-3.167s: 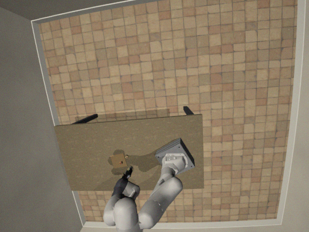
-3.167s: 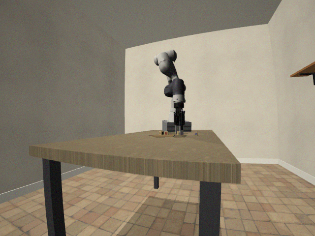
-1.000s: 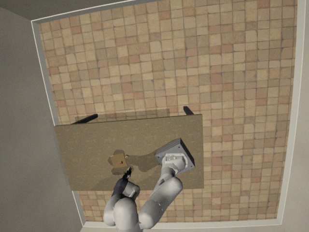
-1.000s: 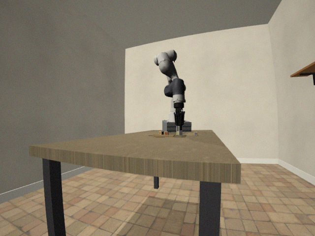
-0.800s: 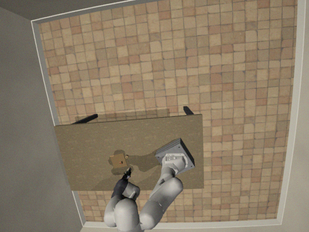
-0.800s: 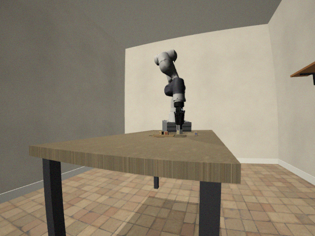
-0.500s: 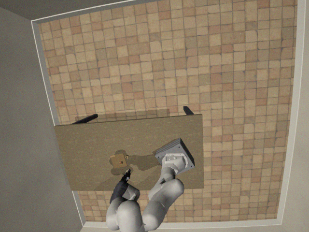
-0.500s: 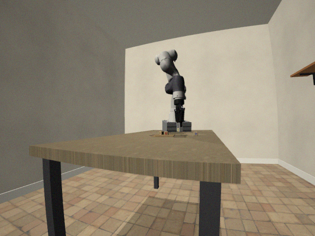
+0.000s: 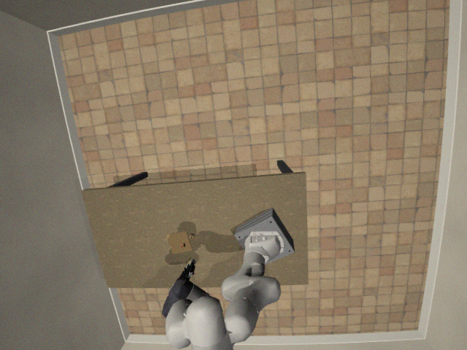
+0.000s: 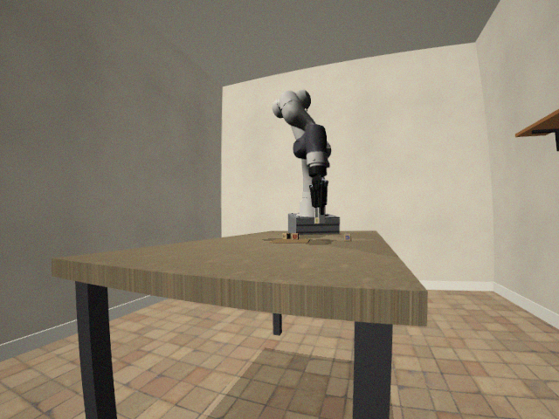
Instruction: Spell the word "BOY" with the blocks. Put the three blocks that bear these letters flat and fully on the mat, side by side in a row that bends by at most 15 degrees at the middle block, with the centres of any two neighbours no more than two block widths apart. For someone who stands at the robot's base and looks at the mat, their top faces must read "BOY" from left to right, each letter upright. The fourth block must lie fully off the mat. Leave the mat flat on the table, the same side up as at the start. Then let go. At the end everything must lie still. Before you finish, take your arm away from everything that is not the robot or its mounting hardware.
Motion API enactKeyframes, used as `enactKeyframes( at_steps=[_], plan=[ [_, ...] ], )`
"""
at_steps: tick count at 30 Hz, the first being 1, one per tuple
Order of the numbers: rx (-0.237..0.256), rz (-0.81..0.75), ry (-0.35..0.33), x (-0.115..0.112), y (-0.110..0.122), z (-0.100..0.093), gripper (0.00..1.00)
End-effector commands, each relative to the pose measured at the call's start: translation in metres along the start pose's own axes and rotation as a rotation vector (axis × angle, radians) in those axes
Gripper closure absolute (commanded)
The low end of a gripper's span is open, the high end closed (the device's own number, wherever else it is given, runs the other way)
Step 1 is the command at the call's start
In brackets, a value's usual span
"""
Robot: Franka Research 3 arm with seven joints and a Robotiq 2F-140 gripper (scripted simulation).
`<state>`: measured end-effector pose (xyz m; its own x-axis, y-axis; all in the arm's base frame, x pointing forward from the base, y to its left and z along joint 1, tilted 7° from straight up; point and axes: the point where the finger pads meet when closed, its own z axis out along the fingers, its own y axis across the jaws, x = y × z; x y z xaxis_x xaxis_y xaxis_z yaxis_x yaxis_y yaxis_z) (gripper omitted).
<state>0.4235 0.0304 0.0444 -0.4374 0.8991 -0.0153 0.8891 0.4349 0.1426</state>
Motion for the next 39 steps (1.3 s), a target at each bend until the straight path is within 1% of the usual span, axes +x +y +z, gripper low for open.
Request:
enactKeyframes(
  at_steps=[1, 7, 11, 15, 26, 27, 29, 32, 34, 35, 39],
  plan=[
    [0.029, -0.020, -0.005, -0.001, -0.010, -0.004, 0.87],
    [0.029, -0.020, -0.005, -0.001, -0.009, -0.024, 0.87],
    [0.029, -0.020, -0.005, -0.001, -0.009, -0.032, 0.87],
    [0.029, -0.020, -0.006, -0.001, -0.009, -0.035, 0.87],
    [0.029, -0.014, -0.005, -0.002, -0.009, -0.035, 0.87],
    [0.030, 0.017, -0.004, -0.009, -0.008, -0.035, 0.87],
    [0.034, 0.142, 0.001, -0.039, -0.005, -0.035, 0.87],
    [0.035, 0.235, 0.002, -0.061, -0.004, -0.035, 0.87],
    [0.035, 0.235, 0.002, -0.061, -0.004, -0.035, 0.87],
    [0.035, 0.313, 0.001, -0.081, -0.004, -0.035, 0.87],
    [0.034, 0.422, -0.003, -0.109, -0.005, -0.037, 0.87]
  ],
)
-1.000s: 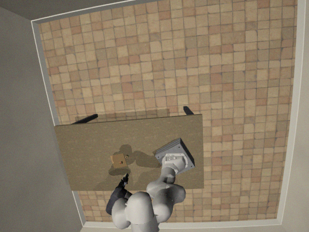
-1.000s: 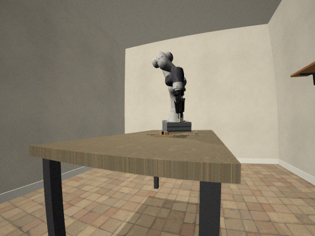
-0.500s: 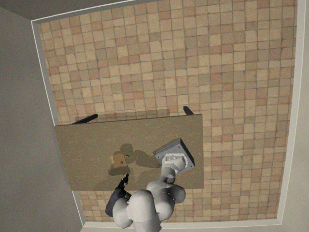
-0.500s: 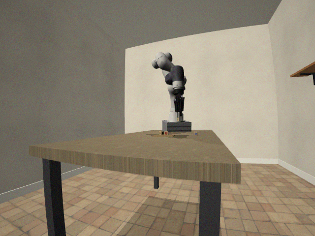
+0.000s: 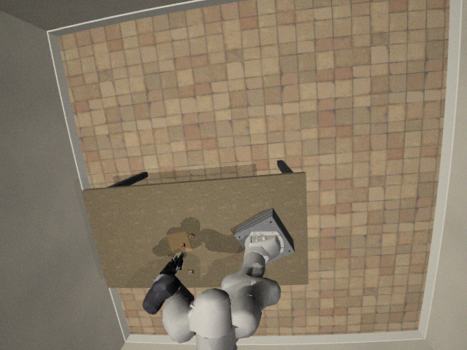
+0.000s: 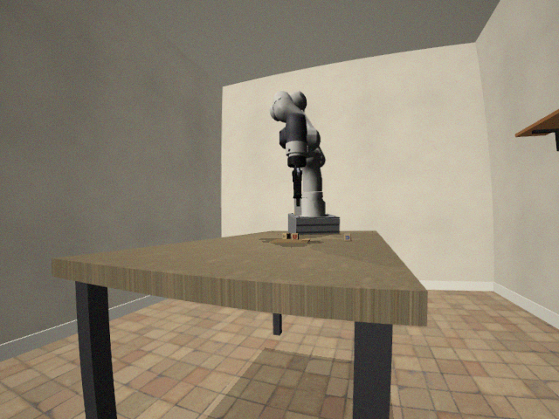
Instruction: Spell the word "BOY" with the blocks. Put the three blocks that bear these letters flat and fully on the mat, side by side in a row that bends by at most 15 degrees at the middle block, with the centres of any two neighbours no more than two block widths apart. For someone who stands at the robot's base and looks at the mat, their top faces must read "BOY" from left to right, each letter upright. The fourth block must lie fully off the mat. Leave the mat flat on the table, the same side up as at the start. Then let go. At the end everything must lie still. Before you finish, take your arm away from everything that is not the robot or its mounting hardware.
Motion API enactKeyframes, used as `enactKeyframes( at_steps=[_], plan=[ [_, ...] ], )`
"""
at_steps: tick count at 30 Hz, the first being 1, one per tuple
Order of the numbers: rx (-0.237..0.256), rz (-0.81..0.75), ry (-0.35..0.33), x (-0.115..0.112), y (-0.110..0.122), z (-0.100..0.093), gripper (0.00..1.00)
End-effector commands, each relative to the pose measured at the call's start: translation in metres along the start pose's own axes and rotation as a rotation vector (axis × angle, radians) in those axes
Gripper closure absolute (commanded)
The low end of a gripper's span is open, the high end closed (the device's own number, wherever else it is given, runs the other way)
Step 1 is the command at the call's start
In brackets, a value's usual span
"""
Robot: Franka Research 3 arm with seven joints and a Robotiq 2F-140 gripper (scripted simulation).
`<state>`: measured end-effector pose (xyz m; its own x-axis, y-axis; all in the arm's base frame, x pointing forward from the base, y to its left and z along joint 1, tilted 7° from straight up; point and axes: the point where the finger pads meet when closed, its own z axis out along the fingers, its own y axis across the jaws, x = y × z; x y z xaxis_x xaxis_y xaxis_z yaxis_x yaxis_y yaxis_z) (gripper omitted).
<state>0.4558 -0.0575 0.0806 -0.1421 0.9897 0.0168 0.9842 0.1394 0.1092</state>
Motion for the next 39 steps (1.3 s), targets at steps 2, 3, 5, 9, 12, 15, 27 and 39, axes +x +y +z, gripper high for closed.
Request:
enactKeyframes(
  at_steps=[2, 3, 5, 9, 12, 15, 27, 39],
  plan=[
    [0.001, 0.167, 0.005, -0.030, 0.007, -0.002, 0.87],
    [0.000, 0.195, 0.004, -0.038, 0.009, -0.003, 0.87],
    [-0.002, 0.250, 0.001, -0.053, 0.012, -0.004, 0.87],
    [-0.006, 0.306, -0.002, -0.069, 0.014, -0.006, 0.87],
    [-0.006, 0.306, -0.002, -0.069, 0.014, -0.006, 0.87],
    [-0.006, 0.306, -0.002, -0.069, 0.014, -0.006, 0.87],
    [-0.006, 0.306, -0.001, -0.069, 0.014, 0.001, 0.87],
    [-0.006, 0.306, -0.001, -0.069, 0.015, 0.037, 0.87]
  ],
)
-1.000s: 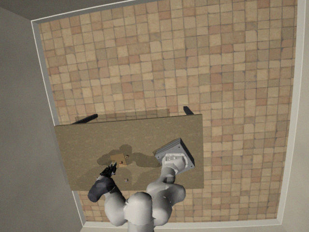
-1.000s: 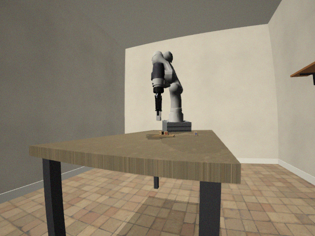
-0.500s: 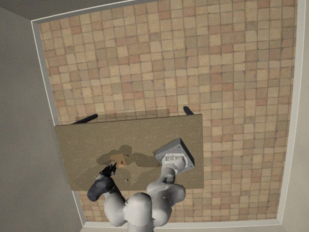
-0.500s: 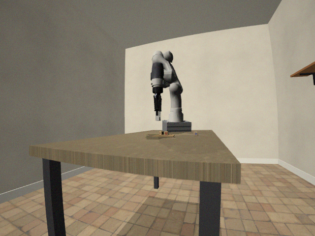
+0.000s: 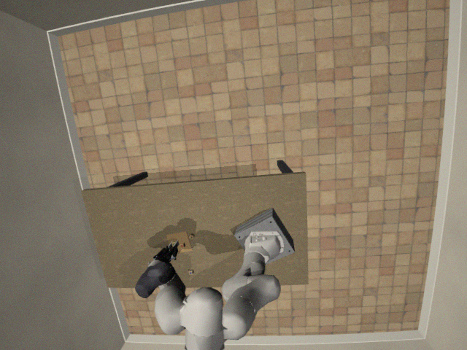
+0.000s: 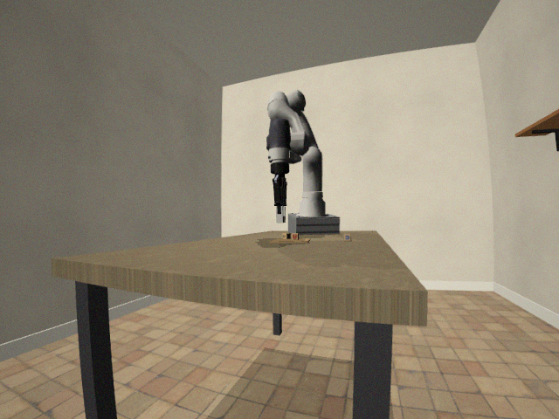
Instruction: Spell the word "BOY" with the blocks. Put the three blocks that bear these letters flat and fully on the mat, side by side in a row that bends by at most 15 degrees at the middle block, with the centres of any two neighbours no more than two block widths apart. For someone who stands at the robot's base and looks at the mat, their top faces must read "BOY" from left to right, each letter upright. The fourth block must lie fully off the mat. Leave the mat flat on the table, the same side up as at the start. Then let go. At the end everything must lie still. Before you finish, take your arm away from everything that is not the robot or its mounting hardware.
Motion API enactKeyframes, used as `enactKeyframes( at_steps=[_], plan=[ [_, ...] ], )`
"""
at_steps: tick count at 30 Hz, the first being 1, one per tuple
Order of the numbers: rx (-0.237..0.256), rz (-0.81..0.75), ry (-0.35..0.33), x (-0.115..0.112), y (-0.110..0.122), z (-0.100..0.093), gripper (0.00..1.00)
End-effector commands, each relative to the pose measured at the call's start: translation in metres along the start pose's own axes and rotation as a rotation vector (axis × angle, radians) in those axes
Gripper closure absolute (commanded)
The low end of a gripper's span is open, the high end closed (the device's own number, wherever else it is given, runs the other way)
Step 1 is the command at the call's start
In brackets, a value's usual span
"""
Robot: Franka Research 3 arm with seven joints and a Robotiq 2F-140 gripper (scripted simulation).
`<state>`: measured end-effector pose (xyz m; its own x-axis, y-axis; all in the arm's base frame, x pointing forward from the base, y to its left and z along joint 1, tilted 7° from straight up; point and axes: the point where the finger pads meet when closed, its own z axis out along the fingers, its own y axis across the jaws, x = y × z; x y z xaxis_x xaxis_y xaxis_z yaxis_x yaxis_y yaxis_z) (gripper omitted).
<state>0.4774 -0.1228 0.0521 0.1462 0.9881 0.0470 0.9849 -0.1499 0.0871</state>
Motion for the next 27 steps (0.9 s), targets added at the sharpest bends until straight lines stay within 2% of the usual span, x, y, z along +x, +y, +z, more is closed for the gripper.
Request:
enactKeyframes(
  at_steps=[1, 5, 7, 14, 27],
  plan=[
    [-0.019, 0.015, 0.000, 0.001, 0.006, 0.013, 0.87],
    [-0.019, 0.015, 0.000, 0.001, 0.007, 0.033, 0.87],
    [-0.019, 0.015, 0.000, 0.001, 0.007, 0.033, 0.87],
    [-0.019, 0.015, 0.000, 0.001, 0.008, 0.058, 0.87],
    [-0.019, 0.015, 0.000, 0.001, 0.008, 0.063, 0.87]
  ],
)
